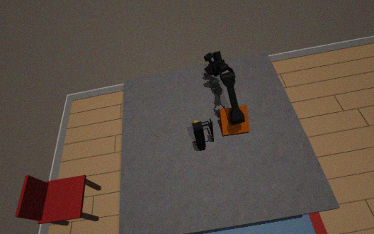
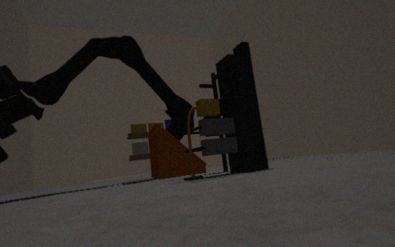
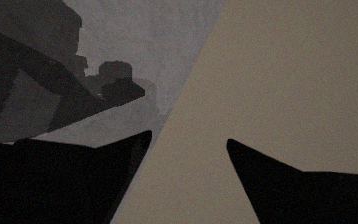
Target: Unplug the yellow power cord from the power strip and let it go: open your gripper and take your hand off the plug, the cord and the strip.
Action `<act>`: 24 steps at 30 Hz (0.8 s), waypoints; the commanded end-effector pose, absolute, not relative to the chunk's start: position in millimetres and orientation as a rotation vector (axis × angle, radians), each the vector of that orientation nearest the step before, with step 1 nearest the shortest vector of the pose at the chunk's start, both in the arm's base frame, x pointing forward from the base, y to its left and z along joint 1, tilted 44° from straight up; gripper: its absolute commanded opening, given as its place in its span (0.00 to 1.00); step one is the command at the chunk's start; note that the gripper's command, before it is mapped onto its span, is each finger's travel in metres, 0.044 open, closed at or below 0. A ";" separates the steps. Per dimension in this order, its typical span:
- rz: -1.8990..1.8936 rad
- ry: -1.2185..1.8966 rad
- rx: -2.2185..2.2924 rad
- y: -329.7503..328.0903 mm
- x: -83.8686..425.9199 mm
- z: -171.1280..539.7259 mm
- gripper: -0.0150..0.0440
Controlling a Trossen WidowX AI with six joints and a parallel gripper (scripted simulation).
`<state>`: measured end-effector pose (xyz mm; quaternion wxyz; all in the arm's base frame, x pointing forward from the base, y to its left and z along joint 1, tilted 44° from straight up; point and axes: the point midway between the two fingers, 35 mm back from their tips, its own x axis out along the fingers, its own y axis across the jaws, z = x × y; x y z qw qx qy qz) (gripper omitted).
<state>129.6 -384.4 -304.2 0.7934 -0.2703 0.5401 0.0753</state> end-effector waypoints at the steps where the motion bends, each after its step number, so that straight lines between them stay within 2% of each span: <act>1: 0.160 1.159 -0.569 -383.9 131.5 -302.6 0.89; 9: 0.108 1.130 -0.013 -344.2 211.1 -228.9 0.53; 24: 0.007 1.273 0.710 -248.0 282.7 -118.6 0.53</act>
